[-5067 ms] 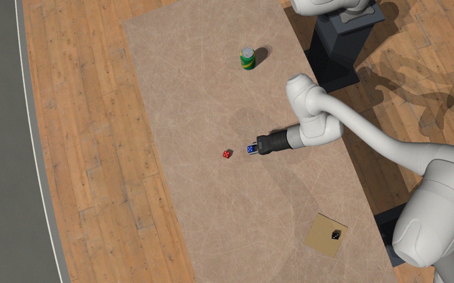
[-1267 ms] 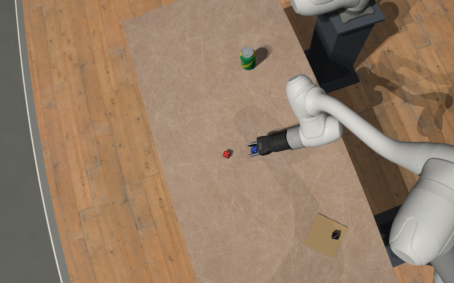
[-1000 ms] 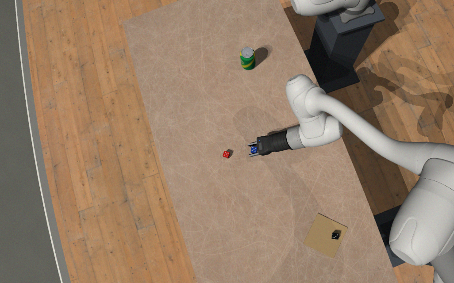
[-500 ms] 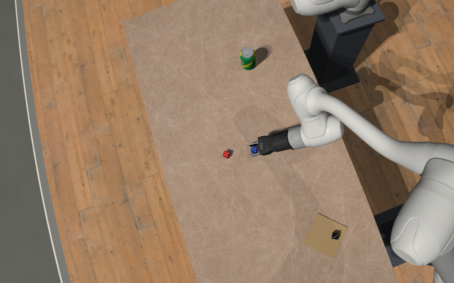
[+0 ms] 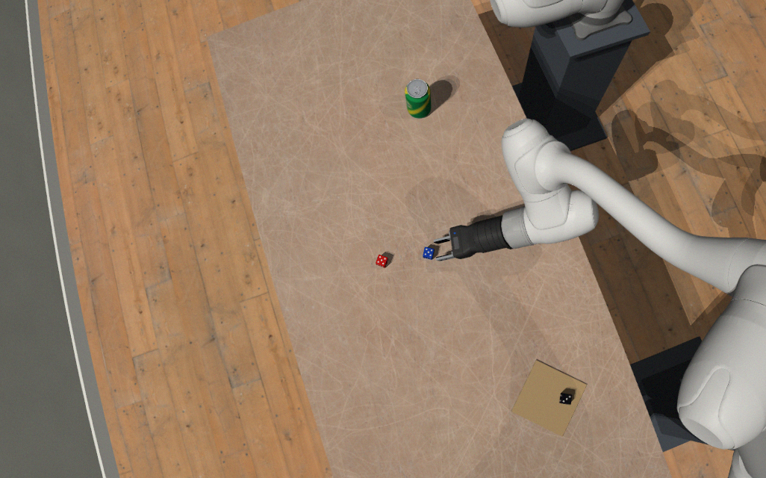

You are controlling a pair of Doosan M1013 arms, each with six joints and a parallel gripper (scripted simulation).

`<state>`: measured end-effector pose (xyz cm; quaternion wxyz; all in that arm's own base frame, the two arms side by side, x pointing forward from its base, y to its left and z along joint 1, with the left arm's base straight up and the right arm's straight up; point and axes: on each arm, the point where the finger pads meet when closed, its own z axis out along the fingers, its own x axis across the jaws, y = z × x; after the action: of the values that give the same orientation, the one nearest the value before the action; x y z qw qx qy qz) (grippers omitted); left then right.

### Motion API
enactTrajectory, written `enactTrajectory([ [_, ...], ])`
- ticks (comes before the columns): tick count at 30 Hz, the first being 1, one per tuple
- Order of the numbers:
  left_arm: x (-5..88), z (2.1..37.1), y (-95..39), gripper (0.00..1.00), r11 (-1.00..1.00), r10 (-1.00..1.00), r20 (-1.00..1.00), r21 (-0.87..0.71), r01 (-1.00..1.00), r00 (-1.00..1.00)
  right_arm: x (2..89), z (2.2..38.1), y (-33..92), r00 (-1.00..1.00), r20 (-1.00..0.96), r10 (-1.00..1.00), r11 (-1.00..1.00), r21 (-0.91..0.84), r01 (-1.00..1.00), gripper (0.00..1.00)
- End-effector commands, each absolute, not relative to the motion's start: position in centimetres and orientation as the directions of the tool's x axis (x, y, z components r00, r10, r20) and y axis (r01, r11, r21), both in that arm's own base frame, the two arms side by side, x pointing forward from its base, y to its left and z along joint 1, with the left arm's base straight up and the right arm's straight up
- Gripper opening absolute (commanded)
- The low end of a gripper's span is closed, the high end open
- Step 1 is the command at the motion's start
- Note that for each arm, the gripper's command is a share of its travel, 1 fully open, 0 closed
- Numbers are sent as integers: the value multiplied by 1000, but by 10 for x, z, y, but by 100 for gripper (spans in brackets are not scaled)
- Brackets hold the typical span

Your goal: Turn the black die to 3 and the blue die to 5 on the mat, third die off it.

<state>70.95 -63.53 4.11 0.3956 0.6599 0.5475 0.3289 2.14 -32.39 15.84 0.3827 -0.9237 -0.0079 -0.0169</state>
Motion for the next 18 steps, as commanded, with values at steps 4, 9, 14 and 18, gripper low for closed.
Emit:
enactTrajectory([
  [4,706,44,-635,79,-86,983,0,883,461,184,22,159,-324,999,38,2,-708,-706,28,100],
  [9,706,46,-635,79,-86,983,0,883,461,184,22,159,-324,999,38,2,-708,-706,28,100],
  [14,706,60,-635,79,-86,983,0,883,461,184,22,159,-324,999,38,2,-708,-706,28,100],
  [18,706,79,-635,79,-86,983,0,883,461,184,22,159,-324,999,38,2,-708,-706,28,100],
])
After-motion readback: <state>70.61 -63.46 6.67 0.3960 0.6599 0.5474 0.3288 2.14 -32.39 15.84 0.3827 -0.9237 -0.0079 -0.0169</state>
